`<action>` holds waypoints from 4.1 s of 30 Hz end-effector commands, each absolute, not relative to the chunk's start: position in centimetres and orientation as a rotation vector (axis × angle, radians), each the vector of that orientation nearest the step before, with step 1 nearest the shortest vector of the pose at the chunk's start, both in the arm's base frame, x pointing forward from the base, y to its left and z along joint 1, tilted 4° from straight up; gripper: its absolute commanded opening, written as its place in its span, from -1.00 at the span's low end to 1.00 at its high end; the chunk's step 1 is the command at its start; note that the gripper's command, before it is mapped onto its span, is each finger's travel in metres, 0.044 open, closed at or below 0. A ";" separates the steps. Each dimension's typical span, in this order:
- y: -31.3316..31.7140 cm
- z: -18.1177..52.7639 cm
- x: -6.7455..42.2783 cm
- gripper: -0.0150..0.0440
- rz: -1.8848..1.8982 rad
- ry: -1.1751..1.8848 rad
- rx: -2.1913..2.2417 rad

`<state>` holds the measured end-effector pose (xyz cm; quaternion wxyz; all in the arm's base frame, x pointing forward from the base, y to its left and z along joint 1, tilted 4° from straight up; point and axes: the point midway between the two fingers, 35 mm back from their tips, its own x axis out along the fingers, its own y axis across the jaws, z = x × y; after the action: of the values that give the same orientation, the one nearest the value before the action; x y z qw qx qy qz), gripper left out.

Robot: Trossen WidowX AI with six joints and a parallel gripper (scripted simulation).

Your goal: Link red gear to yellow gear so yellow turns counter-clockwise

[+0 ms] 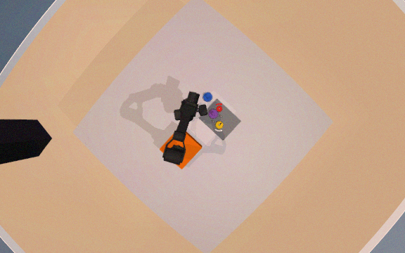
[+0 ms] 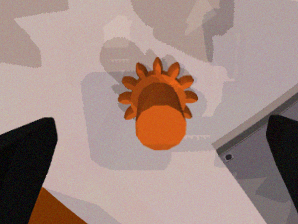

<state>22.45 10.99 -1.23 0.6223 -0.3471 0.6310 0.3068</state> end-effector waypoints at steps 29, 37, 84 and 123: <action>10.9 -2.6 22.3 -0.36 0.713 1.451 -0.799; 11.0 -1.9 22.5 -0.49 0.713 1.451 -0.799; 11.7 11.4 22.0 -0.49 0.715 1.450 -0.799; 6.2 8.4 25.7 -0.49 0.714 1.456 -0.799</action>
<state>25.41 6.85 8.86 0.6200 -0.3463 0.6329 0.3084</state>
